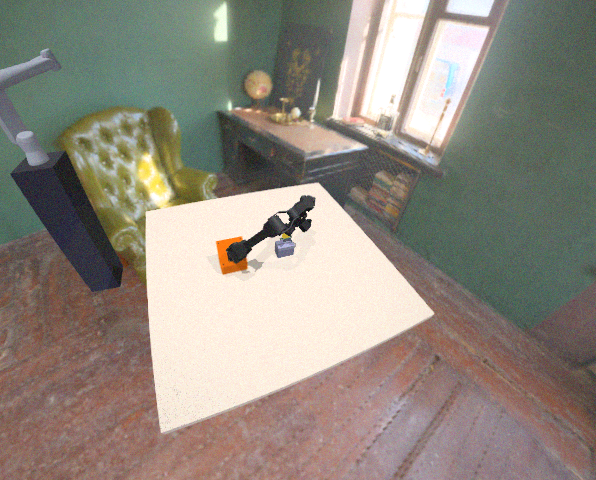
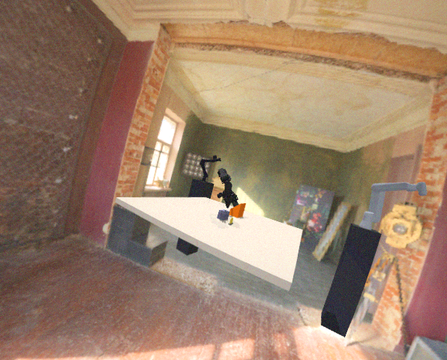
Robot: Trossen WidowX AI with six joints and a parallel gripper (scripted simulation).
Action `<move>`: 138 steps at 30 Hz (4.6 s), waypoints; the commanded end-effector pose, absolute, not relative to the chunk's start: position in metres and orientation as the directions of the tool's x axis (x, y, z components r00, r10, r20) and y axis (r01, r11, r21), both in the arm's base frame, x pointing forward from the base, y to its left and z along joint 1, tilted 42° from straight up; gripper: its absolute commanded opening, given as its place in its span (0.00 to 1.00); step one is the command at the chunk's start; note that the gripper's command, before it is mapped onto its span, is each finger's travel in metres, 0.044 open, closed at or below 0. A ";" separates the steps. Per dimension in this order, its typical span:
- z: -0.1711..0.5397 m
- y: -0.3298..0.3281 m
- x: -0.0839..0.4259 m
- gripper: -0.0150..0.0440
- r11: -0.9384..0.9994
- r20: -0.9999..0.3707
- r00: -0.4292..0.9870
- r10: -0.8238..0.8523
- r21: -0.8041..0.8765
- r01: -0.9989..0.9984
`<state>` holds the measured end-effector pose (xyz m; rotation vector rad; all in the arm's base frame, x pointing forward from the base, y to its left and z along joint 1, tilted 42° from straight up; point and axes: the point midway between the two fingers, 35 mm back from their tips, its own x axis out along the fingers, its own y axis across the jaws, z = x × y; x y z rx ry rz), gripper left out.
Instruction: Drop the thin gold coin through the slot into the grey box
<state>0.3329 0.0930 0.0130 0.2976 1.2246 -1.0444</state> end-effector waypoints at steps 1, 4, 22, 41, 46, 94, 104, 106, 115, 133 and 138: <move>-0.020 0.144 0.334 0.53 0.779 -0.781 0.028 -0.624 -0.618 0.108; -0.029 0.157 0.333 0.53 0.754 -0.758 0.047 -0.651 -0.652 -0.077; -0.054 0.132 0.336 0.53 0.753 -0.757 0.047 -0.652 -0.653 -0.076; -0.080 0.111 0.339 0.53 0.753 -0.757 0.048 -0.652 -0.654 -0.076; -0.086 0.106 0.339 0.53 0.753 -0.756 0.048 -0.652 -0.654 -0.076; -0.096 0.098 0.341 0.25 0.753 -0.757 0.048 -0.652 -0.654 -0.076; -0.078 0.115 0.340 0.25 0.754 -0.758 0.048 -0.651 -0.652 -0.076; -0.074 0.119 0.340 0.25 0.754 -0.758 0.048 -0.651 -0.652 -0.076; -0.056 0.133 0.338 0.25 0.754 -0.758 0.047 -0.651 -0.652 -0.076; -0.037 0.140 0.337 0.25 0.758 -0.757 0.047 -0.651 -0.652 -0.009; -0.028 0.132 0.333 0.25 0.758 -0.757 0.047 -0.652 -0.653 -0.010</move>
